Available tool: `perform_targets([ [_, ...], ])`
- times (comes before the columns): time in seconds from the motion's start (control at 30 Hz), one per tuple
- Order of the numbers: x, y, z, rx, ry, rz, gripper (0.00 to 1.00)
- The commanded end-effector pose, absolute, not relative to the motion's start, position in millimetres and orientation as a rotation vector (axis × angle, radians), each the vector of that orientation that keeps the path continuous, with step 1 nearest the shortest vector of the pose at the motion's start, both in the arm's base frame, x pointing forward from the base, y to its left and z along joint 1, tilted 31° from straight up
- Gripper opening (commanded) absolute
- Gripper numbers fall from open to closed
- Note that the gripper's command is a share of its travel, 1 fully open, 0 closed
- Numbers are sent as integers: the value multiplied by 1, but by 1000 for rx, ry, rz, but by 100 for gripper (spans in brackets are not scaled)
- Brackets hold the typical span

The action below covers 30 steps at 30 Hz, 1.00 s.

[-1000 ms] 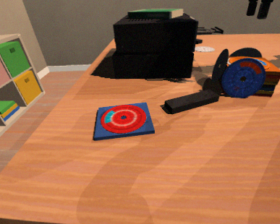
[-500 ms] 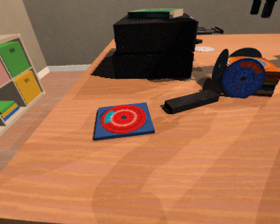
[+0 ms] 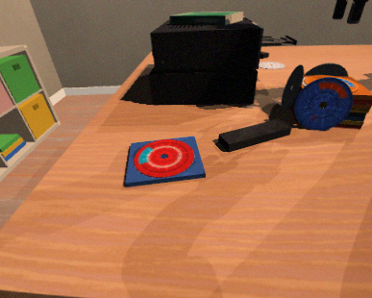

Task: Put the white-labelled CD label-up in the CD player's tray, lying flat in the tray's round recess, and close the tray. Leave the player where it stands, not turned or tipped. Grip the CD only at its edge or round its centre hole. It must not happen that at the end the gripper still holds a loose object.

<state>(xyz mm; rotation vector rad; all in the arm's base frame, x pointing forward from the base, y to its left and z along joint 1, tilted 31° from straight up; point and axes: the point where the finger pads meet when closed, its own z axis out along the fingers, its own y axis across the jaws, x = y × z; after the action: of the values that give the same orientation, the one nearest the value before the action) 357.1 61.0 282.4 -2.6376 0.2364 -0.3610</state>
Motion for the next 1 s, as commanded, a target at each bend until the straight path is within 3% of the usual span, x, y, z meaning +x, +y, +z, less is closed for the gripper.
perform_targets([
  [0.0,357,61,283,-2638,237,-363,100],
  [0.6,357,61,283,-2638,237,-363,100],
  [0.63,357,61,283,-2638,237,-363,16],
  [0.97,359,63,278,-2651,240,-362,16],
])
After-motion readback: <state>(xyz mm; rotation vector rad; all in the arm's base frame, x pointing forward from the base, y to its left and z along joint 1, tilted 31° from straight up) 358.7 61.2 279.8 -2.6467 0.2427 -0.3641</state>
